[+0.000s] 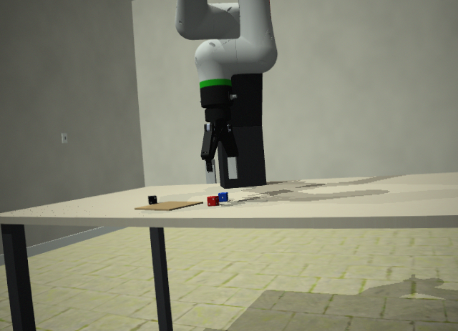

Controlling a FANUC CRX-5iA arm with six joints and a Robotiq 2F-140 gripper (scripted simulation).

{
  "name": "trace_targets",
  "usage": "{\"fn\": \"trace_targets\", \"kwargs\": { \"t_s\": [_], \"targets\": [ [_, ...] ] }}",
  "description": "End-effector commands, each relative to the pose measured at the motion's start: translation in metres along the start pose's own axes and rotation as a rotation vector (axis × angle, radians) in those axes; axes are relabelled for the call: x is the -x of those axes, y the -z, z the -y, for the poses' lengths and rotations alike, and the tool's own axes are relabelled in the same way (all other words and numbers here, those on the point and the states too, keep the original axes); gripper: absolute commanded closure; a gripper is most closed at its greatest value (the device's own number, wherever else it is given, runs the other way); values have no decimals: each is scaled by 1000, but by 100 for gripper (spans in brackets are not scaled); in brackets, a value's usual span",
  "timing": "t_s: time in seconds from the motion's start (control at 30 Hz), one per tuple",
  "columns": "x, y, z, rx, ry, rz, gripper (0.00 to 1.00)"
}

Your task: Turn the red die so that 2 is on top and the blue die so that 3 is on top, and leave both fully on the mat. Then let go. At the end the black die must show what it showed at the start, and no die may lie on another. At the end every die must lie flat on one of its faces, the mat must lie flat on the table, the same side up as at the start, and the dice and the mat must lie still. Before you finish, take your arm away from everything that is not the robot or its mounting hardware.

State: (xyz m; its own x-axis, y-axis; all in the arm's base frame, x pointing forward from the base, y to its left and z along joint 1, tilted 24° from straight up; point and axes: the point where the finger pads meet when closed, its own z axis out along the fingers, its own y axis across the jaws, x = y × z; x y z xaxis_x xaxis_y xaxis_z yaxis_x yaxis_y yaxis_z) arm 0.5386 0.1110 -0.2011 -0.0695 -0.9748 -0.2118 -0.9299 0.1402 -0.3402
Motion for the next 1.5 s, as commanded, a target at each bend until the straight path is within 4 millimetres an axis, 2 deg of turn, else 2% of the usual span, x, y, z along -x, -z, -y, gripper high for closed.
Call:
{"fn": "trace_targets", "kwargs": {
  "t_s": [0.0,0.07,0.33,0.5,1.47],
  "targets": [
    [1,0,13,0,0,-1,0],
    [1,0,13,0,0,-1,0],
    [6,0,60,0,0,-1,0],
    [7,0,74,0,0,-1,0],
    [7,0,76,0,0,-1,0]
  ]
}}
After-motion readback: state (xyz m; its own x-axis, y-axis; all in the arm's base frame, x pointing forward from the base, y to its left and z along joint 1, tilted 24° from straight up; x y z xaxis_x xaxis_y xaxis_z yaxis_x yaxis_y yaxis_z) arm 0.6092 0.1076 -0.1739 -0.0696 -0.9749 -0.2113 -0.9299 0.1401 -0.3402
